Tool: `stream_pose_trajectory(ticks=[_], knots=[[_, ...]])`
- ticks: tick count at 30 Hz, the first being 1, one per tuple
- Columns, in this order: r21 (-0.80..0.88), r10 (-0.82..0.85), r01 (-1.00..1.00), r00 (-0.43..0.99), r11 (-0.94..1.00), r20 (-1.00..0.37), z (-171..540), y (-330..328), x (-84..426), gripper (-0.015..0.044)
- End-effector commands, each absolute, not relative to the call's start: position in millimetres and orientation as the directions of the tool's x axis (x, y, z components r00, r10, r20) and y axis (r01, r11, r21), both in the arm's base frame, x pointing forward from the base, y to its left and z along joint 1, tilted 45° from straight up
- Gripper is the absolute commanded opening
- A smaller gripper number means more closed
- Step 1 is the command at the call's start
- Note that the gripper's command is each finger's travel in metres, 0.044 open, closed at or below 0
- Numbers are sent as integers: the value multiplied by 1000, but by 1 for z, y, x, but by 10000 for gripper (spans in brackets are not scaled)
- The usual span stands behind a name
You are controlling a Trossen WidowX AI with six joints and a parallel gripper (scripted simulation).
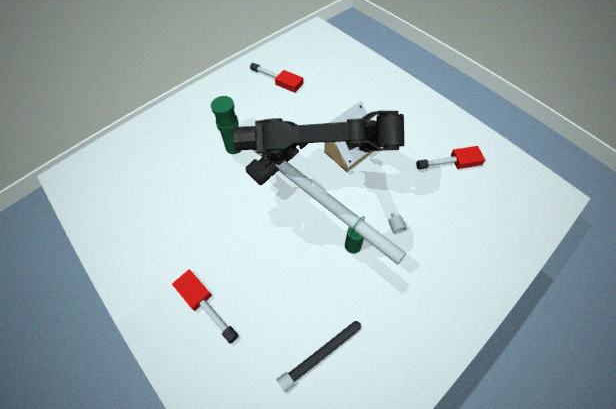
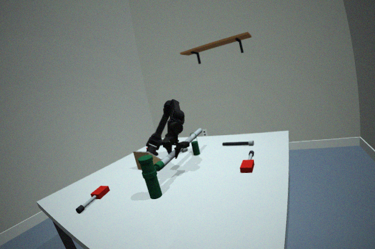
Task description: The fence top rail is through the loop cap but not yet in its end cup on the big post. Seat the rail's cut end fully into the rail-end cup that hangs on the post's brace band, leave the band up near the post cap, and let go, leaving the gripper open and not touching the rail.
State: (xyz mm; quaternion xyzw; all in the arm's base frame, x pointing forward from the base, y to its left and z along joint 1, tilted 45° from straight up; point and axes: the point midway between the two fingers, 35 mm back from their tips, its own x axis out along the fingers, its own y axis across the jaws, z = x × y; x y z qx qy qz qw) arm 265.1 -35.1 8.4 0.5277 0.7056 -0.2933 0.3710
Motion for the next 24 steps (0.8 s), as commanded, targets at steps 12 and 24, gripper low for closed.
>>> stream_pose_trajectory(ticks=[12, 24], knots=[[-20, 521, 962, -165, 272, -838, 9, -38, 267, 0], [-20, 520, 962, -165, 272, -838, 8, -40, 268, 0]])
